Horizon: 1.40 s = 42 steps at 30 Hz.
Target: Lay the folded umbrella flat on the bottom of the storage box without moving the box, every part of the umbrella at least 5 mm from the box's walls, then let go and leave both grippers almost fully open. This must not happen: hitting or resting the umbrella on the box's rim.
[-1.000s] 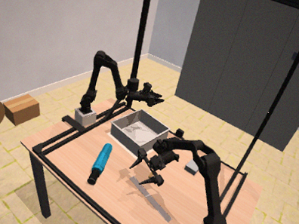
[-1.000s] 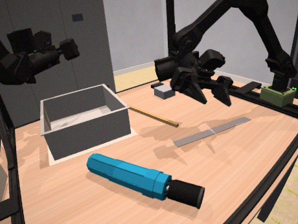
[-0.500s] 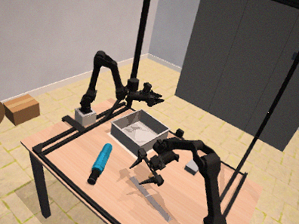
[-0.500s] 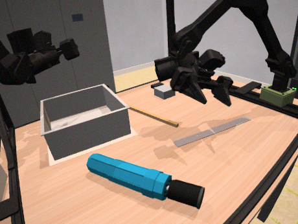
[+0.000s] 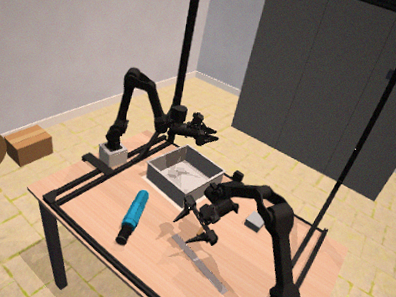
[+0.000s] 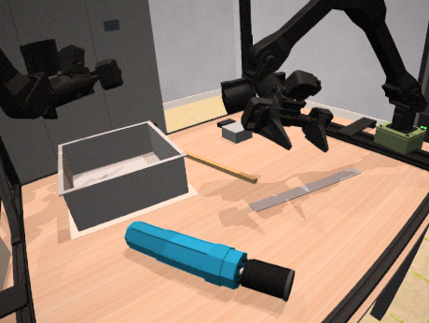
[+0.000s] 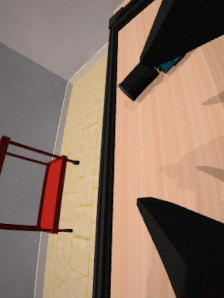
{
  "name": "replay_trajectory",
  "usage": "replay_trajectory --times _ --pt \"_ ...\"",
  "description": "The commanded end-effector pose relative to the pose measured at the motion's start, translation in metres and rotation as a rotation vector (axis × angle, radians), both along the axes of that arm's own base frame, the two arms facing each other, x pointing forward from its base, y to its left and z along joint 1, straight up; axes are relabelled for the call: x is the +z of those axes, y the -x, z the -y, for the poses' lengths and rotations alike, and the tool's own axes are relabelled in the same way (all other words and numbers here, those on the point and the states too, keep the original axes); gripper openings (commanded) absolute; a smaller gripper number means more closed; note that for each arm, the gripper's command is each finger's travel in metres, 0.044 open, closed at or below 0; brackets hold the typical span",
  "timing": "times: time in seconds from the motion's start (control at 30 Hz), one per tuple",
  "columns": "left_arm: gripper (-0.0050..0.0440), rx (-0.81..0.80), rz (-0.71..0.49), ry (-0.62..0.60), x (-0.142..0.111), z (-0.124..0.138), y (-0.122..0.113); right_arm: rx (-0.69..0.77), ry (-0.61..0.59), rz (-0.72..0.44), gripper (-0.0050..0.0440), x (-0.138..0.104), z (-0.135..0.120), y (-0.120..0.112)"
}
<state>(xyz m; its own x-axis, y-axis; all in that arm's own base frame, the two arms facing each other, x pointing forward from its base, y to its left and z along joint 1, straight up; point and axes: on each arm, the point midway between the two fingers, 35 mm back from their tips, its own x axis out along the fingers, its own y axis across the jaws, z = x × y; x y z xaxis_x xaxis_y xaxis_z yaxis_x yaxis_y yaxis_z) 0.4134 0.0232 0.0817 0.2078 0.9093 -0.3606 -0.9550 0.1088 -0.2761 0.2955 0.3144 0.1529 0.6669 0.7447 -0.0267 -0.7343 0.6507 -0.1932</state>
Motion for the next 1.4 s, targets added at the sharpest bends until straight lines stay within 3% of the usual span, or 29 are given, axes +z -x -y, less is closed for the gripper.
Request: replay_trajectory --times 0.0,0.1,0.17,0.33,0.6,0.67,0.97,1.17,1.23,1.37 --pt "0.0400 -0.054 -0.023 0.033 0.009 0.013 -0.002 -0.070 0.030 -0.094 0.0400 -0.016 0.013 -0.027" --pt "0.0400 -0.073 -0.034 0.044 0.011 0.017 -0.003 -0.093 0.039 -0.126 0.0400 -0.021 0.018 -0.036" --pt "0.0400 -0.119 -0.059 0.067 0.015 0.027 -0.005 -0.148 0.056 -0.200 0.0400 -0.032 0.031 -0.054" --pt "0.0400 -0.255 -0.120 0.120 0.028 0.054 -0.009 -0.302 0.073 -0.383 0.0400 -0.056 0.072 -0.098" --pt "0.0400 -0.469 -0.192 0.166 0.048 0.093 -0.014 -0.524 0.073 -0.644 0.0400 -0.087 0.141 -0.138" --pt "0.0400 -0.469 -0.192 0.166 0.048 0.093 -0.014 -0.524 0.073 -0.644 0.0400 -0.087 0.141 -0.138" --pt "0.0400 -0.774 -0.257 0.170 0.080 0.144 -0.014 -0.822 0.027 -0.981 0.0400 -0.118 0.239 -0.155" --pt "0.0400 -0.965 -0.280 0.140 0.102 0.174 -0.011 -1.001 -0.022 -1.180 0.0400 -0.129 0.296 -0.146" --pt "0.0400 -0.965 -0.280 0.140 0.102 0.174 -0.011 -1.001 -0.022 -1.180 0.0400 -0.129 0.296 -0.146" --pt "0.0400 -1.127 -0.288 0.095 0.123 0.199 -0.006 -1.152 -0.073 -1.351 0.0400 -0.134 0.341 -0.129"
